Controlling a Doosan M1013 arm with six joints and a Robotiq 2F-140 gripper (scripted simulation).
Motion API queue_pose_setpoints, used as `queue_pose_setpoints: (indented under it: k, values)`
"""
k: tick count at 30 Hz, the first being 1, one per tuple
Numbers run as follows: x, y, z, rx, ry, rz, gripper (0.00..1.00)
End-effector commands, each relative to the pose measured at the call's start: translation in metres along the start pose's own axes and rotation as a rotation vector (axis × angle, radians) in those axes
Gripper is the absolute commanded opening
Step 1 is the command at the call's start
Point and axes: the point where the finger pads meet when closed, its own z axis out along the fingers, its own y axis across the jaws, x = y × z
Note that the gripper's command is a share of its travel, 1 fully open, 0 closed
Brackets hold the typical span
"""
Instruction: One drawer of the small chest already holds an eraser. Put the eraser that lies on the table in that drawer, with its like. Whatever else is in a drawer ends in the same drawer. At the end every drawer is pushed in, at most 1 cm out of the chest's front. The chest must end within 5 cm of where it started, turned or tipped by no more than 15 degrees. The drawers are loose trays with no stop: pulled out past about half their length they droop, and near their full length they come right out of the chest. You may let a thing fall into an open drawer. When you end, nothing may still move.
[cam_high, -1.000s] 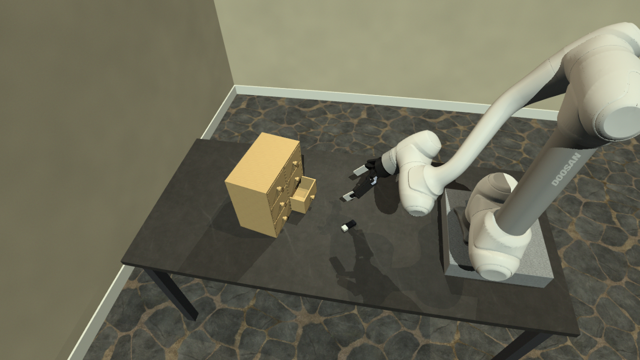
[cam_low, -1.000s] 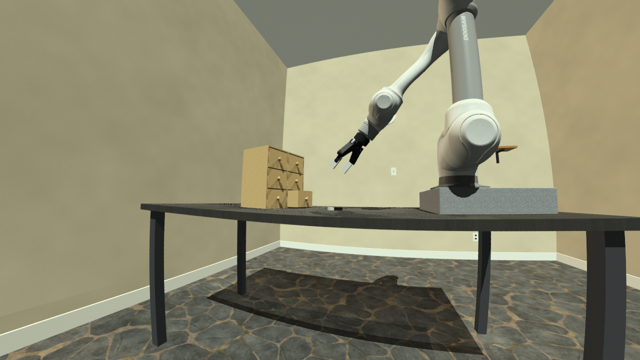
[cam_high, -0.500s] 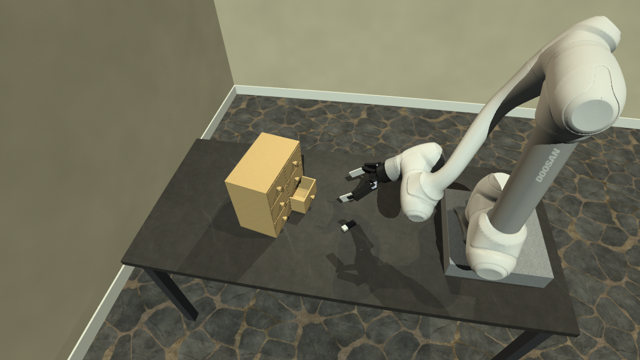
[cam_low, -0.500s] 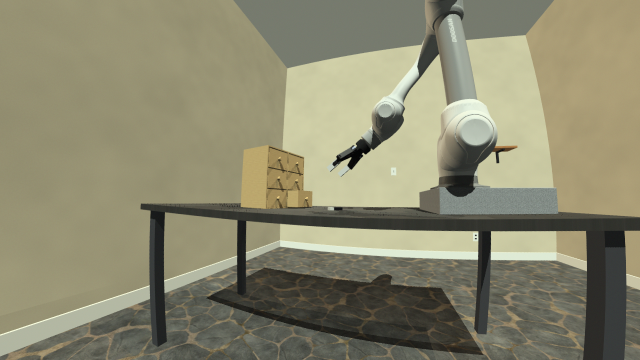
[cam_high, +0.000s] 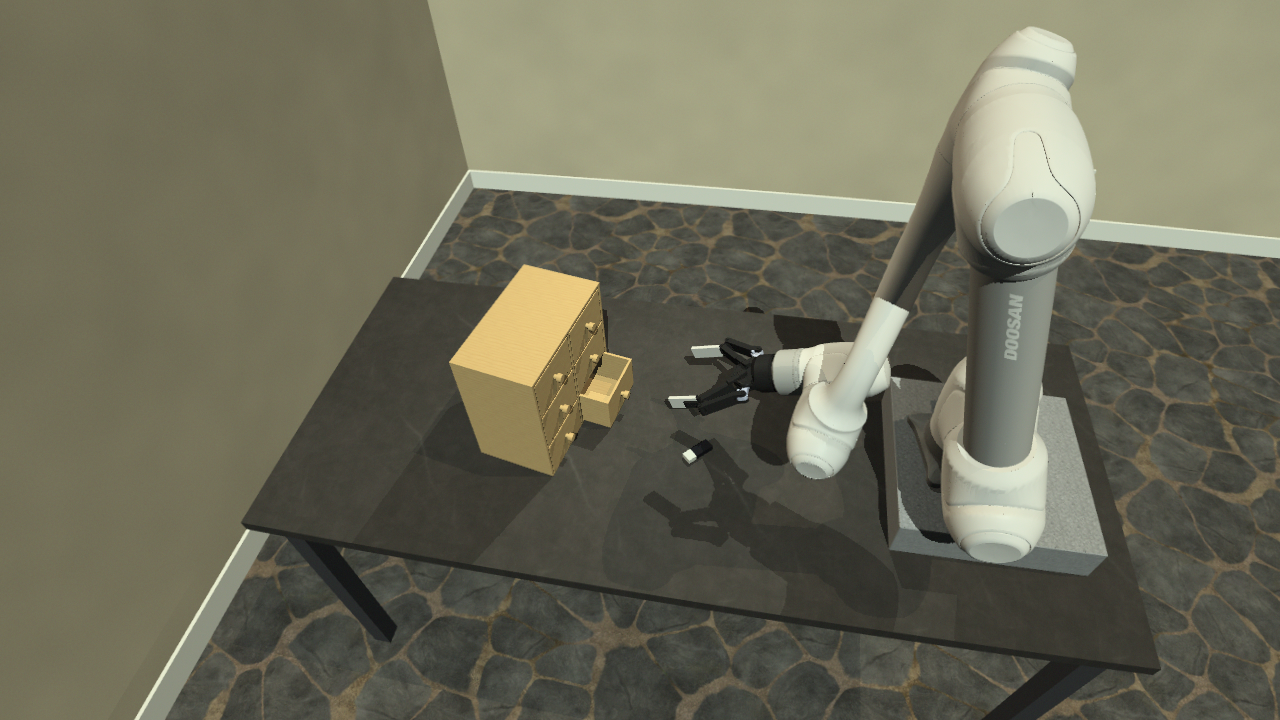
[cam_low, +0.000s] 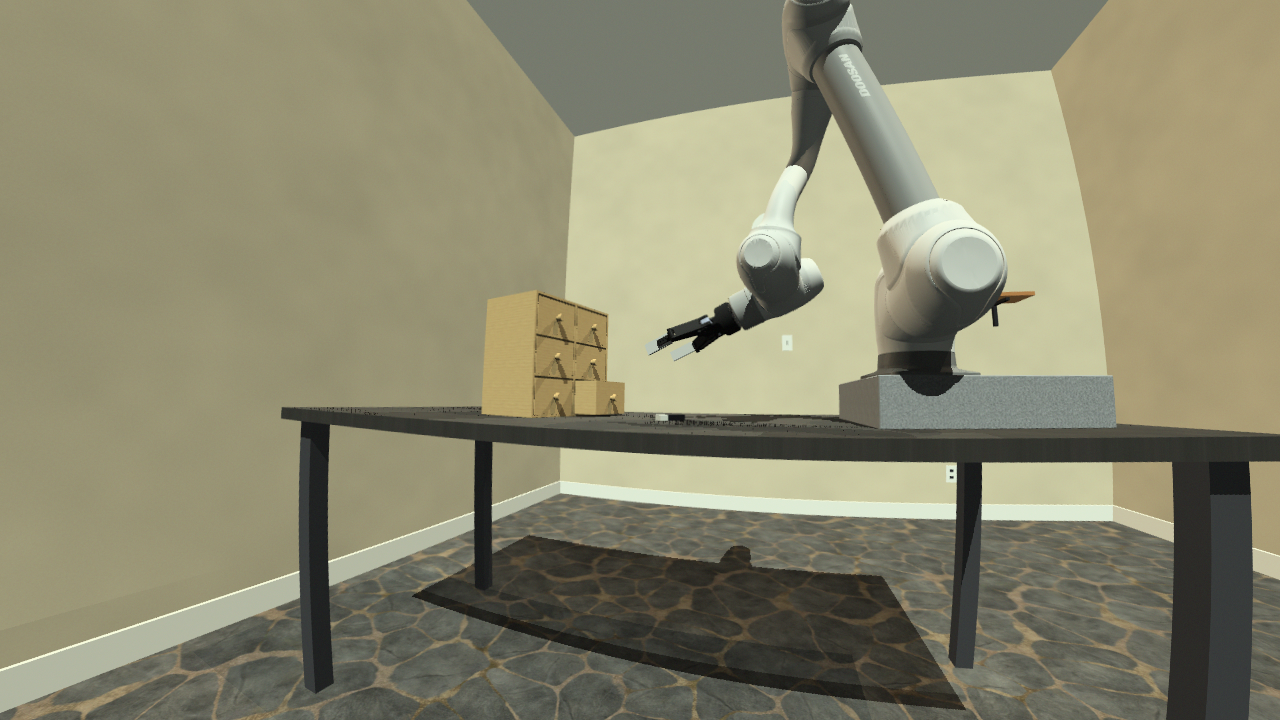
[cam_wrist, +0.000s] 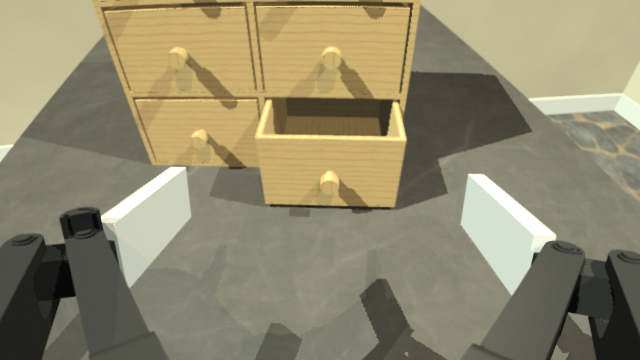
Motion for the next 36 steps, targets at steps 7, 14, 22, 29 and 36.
queue_pose_setpoints:
  k: [7, 14, 22, 29, 36]
  values:
    - [-0.0043, -0.0016, 0.0033, -0.014, 0.057, -0.002, 1.0]
    - [-0.0043, -0.0016, 0.0033, -0.014, 0.057, -0.002, 0.0]
    - [-0.0043, -0.0016, 0.0033, -0.014, 0.057, -0.002, 0.0]
    - [-0.0044, -0.0016, 0.0033, -0.014, 0.057, -0.002, 0.0]
    - [-0.0087, -0.0015, 0.0098, -0.014, 0.057, -0.002, 0.0]
